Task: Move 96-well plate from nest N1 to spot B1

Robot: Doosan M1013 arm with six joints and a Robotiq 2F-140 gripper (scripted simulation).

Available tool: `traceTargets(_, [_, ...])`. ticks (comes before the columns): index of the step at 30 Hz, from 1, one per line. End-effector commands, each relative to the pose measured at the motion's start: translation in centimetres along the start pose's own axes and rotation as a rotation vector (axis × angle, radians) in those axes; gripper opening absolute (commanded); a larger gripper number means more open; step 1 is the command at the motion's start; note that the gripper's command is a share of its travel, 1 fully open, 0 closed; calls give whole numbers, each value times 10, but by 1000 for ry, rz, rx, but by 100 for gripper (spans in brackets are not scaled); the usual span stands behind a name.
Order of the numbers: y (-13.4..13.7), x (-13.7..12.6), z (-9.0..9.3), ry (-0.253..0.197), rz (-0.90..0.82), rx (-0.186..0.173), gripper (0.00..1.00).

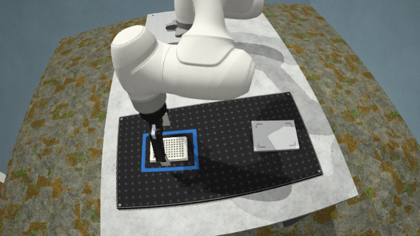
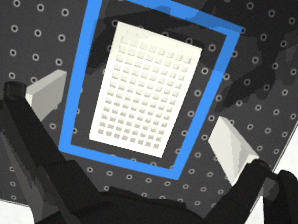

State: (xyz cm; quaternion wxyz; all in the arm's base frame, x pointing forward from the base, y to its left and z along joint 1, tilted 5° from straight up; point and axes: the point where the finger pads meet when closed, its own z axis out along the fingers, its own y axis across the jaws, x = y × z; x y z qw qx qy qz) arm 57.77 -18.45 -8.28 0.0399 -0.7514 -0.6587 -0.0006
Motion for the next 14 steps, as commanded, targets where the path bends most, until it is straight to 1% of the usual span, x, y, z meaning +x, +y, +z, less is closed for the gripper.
traceTargets(1, [0, 0, -5, 0, 0, 0, 100])
traceTargets(2, [0, 0, -8, 0, 0, 0, 100])
traceTargets(14, [0, 0, -8, 0, 0, 0, 100])
